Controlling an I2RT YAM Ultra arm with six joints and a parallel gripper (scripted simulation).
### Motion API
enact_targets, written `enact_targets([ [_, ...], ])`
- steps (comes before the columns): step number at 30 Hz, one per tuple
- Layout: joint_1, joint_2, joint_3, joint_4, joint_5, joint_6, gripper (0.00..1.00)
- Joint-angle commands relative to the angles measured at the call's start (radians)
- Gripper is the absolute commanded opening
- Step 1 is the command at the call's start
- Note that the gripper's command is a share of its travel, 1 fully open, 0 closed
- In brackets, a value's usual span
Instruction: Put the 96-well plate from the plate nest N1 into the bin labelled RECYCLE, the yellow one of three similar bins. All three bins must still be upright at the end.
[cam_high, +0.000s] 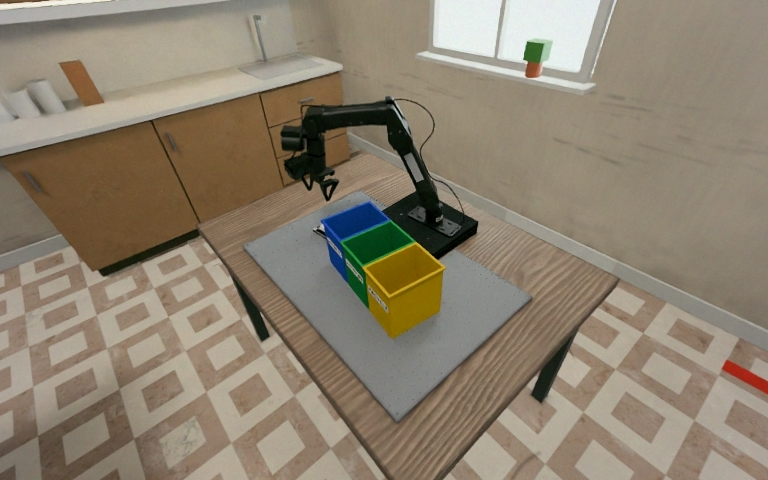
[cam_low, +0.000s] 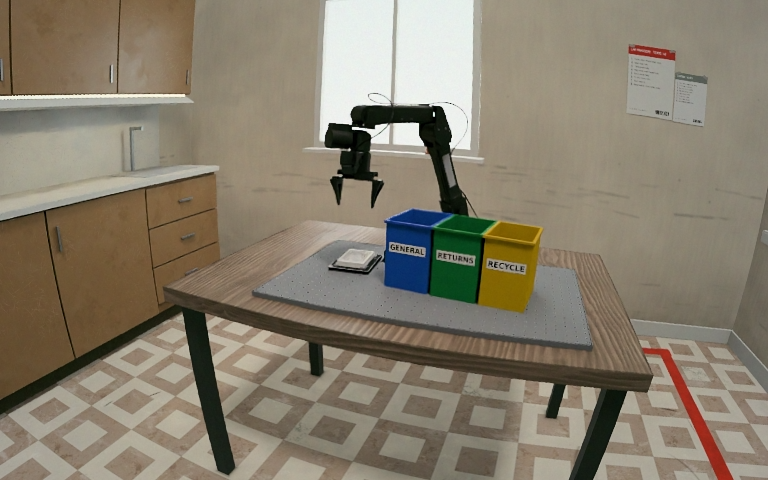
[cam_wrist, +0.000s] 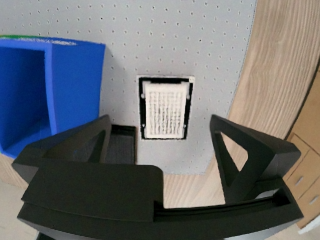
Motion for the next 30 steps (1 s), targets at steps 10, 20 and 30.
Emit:
enact_targets([
  [10,-0.105,-0.008,-0.003,-0.109,0.069,-0.085,1.0],
  [20,-0.167,-0.075,-0.096,-0.075,0.065,-0.148,1.0],
  [30,-0.155,-0.047,-0.063,-0.075,0.052,-0.144,1.0],
])
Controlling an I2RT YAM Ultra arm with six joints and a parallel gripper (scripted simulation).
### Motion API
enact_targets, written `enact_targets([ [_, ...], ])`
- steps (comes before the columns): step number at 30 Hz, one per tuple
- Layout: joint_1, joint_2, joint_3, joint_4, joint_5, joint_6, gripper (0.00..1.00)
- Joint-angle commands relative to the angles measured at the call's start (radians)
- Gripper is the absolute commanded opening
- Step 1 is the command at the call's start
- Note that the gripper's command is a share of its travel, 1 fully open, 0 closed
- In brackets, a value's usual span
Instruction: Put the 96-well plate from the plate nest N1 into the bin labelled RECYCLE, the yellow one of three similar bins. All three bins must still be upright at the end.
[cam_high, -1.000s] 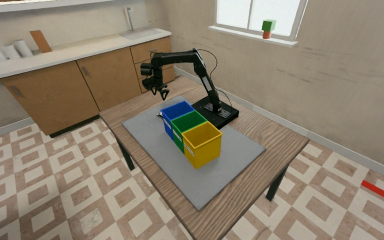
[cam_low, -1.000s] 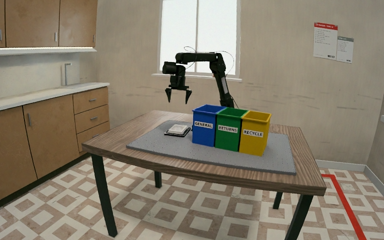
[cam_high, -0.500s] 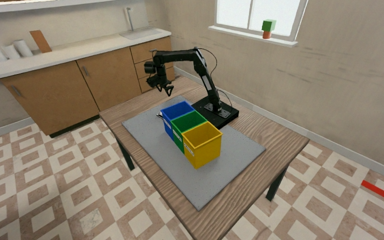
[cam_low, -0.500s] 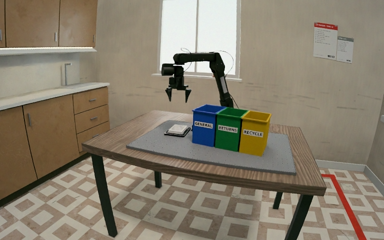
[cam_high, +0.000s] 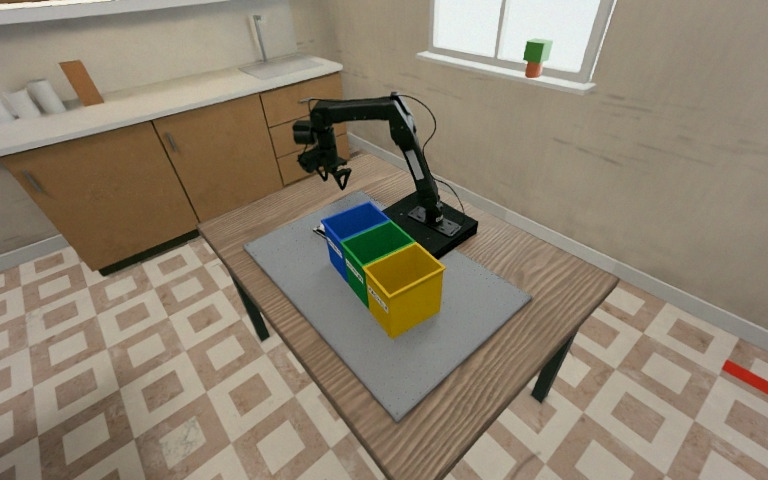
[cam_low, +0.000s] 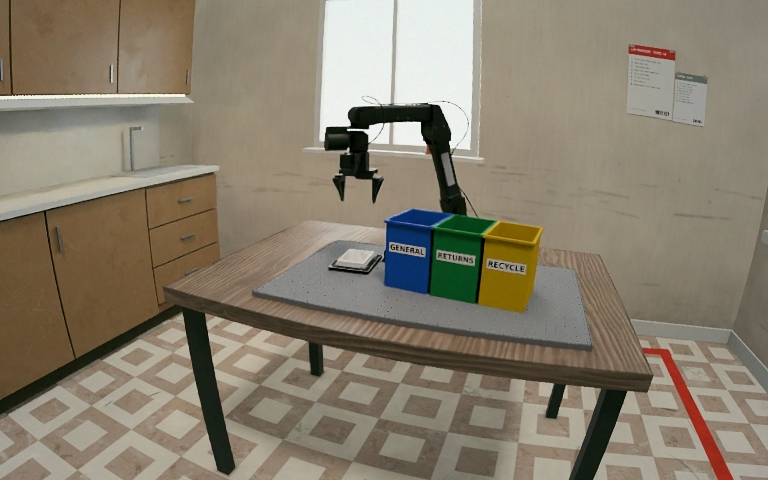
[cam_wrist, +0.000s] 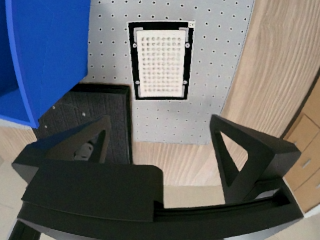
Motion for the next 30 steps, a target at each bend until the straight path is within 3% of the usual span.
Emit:
enact_targets([
  [1,0.008,0.008,0.032,0.006,-0.016,0.002,1.0],
  [30,0.012,-0.014,0.035,-0.003,-0.016,0.005,1.0],
])
